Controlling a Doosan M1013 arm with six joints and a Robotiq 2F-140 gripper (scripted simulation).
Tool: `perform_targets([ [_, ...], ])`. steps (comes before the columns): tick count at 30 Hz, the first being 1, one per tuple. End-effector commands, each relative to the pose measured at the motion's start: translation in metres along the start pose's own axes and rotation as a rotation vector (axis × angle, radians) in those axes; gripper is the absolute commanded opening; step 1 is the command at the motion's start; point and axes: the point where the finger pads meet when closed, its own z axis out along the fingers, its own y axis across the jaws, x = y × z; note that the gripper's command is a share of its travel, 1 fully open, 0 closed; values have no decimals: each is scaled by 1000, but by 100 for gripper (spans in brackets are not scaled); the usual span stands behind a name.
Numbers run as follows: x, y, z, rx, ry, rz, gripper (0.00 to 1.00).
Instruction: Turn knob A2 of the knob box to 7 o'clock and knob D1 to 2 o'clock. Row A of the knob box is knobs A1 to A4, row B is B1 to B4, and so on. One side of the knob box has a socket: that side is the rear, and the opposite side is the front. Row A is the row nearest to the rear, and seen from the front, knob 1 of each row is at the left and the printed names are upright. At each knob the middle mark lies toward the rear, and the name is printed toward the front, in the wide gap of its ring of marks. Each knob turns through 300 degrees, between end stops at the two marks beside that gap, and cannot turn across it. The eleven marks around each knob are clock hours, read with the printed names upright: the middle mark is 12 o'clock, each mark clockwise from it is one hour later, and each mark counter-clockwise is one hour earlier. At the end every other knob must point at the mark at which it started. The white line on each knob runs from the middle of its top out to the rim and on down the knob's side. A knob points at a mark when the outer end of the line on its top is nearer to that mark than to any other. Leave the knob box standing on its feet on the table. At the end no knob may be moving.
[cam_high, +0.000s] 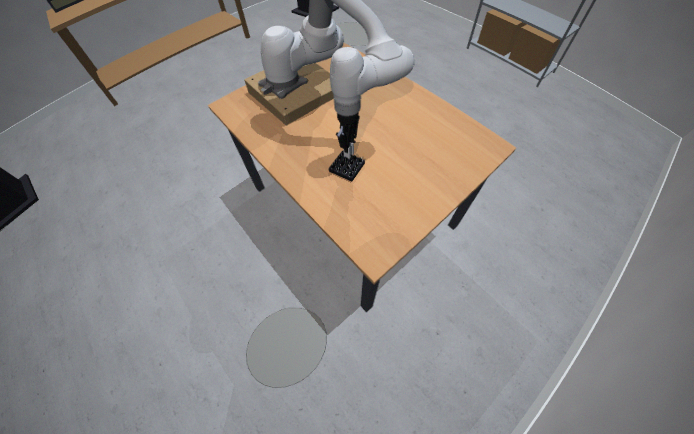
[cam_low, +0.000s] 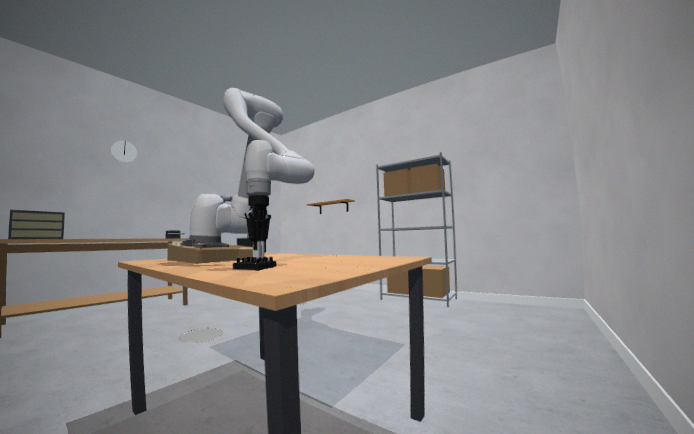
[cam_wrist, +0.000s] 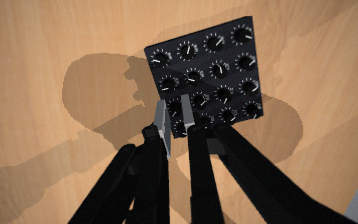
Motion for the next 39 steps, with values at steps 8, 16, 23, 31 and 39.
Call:
perform_targets([
  [8,0,0,0,0,0,0,12],
  [16,0,0,0,0,0,0,12],
  [23,0,0,0,0,0,0,12],
  [31,0,0,0,0,0,0,5],
  [39,0,0,0,0,0,0,5],
])
